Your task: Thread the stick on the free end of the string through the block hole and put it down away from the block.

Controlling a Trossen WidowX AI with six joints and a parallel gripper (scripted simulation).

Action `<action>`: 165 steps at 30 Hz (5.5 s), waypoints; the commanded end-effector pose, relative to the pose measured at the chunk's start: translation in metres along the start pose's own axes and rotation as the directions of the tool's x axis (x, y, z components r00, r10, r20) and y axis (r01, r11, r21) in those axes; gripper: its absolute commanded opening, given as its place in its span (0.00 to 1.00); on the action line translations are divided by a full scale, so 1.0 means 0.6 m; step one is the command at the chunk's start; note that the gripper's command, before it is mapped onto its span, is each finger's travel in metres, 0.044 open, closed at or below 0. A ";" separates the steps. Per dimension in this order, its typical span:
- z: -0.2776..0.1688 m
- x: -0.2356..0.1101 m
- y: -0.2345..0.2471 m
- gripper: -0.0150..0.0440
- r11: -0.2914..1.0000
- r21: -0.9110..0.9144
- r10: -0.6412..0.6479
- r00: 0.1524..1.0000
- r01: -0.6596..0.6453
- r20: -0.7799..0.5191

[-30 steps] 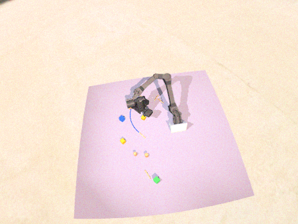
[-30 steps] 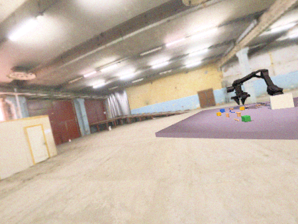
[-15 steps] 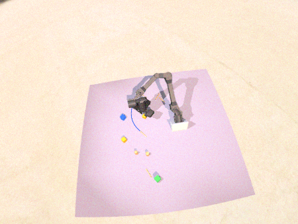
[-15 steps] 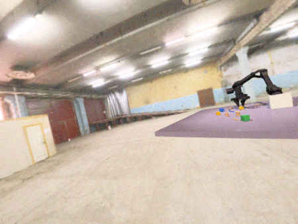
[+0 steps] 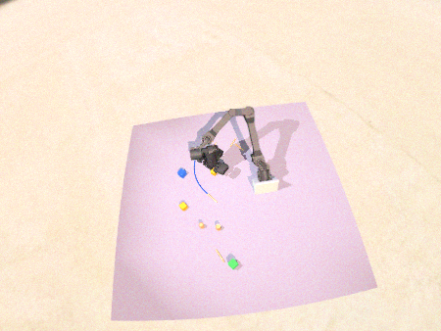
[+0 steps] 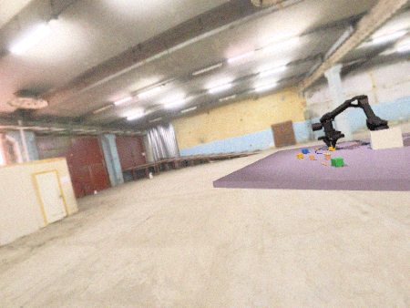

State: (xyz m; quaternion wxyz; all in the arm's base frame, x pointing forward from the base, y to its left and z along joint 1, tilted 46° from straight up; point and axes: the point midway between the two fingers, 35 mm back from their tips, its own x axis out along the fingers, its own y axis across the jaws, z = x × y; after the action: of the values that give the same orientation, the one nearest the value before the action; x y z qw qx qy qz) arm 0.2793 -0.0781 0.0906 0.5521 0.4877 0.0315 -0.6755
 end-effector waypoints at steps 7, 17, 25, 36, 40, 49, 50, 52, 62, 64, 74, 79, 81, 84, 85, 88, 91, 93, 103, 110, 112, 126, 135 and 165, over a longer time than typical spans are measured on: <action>0.000 0.000 0.001 0.27 1.000 0.002 0.000 1.000 0.000 0.000; 0.000 -0.006 0.001 0.25 1.000 0.001 0.000 1.000 0.000 0.000; 0.000 -0.015 0.000 0.25 1.000 0.001 0.000 1.000 0.000 0.000; 0.000 -0.025 0.000 0.25 1.000 0.000 -0.001 1.000 0.001 -0.001; 0.003 -0.023 -0.001 0.25 1.000 0.001 -0.007 0.999 0.007 -0.037; 0.015 -0.019 -0.001 0.25 1.000 0.000 -0.016 0.988 0.016 -0.153; 0.016 -0.018 -0.002 0.25 1.000 0.000 -0.019 0.985 0.019 -0.171; 0.020 -0.016 -0.002 0.25 1.000 0.000 -0.021 0.977 0.022 -0.212; 0.033 -0.011 0.000 0.25 1.000 -0.003 -0.013 0.936 0.013 -0.351; 0.037 -0.009 -0.001 0.25 1.000 -0.004 -0.016 0.922 0.015 -0.386; 0.049 -0.002 0.000 0.25 1.000 -0.007 -0.010 0.861 0.008 -0.508; 0.056 0.002 0.000 0.25 1.000 -0.009 -0.012 0.817 0.008 -0.576; 0.059 0.003 0.001 0.25 1.000 -0.008 -0.009 0.800 0.005 -0.599; 0.063 0.004 0.001 0.25 1.000 -0.005 -0.001 0.776 -0.003 -0.630; 0.063 0.004 0.001 0.25 1.000 -0.006 -0.002 0.775 -0.002 -0.632; 0.064 0.006 0.001 0.25 1.000 -0.011 -0.008 0.761 0.002 -0.648; 0.066 0.009 0.000 0.25 1.000 -0.017 -0.016 0.739 0.006 -0.673; 0.068 0.010 -0.001 0.25 1.000 -0.020 -0.020 0.724 0.008 -0.689; 0.076 0.015 -0.001 0.25 1.000 -0.023 -0.022 0.644 0.007 -0.765; 0.077 0.012 0.001 0.48 1.000 -0.016 -0.013 0.649 0.000 -0.761; 0.077 0.012 0.001 0.57 1.000 -0.016 -0.013 0.649 0.000 -0.761; 0.140 -0.076 0.002 0.65 1.000 -0.019 -0.013 0.647 -0.003 -0.763; 0.140 -0.076 0.002 0.65 1.000 -0.019 -0.013 0.647 -0.003 -0.763; 0.056 -0.064 -0.009 1.00 -0.999 0.006 -0.036 0.999 -0.036 -0.024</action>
State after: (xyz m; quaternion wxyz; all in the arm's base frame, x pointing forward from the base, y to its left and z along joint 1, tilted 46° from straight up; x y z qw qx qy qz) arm 0.2296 -0.0821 0.1279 0.7399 -0.0873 0.6390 -0.1910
